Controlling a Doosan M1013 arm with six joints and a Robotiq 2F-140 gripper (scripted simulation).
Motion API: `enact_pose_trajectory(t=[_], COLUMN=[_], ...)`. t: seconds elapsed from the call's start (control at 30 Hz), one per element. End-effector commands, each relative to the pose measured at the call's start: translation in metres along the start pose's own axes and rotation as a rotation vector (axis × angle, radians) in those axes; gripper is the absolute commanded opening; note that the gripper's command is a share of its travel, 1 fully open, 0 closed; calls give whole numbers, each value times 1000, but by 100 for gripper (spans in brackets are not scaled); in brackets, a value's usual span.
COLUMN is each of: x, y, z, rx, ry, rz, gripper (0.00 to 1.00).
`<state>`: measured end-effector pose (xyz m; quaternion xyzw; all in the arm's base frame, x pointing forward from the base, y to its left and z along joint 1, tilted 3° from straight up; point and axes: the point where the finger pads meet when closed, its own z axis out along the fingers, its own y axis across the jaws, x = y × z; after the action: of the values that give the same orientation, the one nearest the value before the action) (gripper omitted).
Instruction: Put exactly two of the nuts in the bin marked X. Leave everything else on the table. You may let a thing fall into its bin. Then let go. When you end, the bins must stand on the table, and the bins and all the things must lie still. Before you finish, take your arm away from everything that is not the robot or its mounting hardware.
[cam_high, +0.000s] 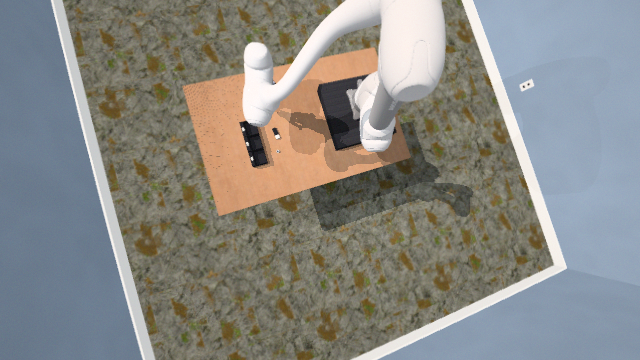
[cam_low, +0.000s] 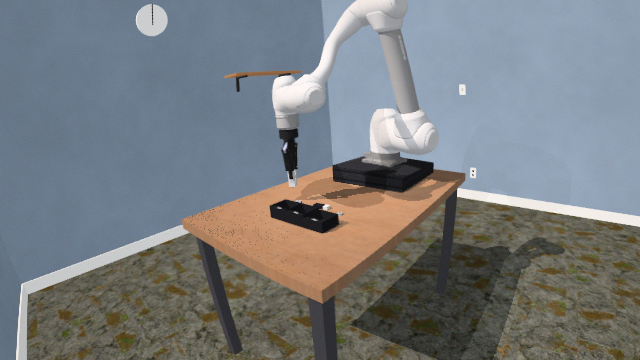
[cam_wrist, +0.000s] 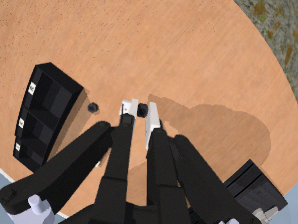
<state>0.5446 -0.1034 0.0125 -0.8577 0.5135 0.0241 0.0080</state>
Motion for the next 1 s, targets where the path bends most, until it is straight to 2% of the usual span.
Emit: enact_pose_trajectory(t=[0.0, 0.9, 0.97], x=[2, 2, -6], y=[-1, -1, -11], z=[-3, -3, -3], rx=[1, 1, 1], ry=[3, 3, 3], rz=[1, 1, 1], gripper=[8, 8, 8])
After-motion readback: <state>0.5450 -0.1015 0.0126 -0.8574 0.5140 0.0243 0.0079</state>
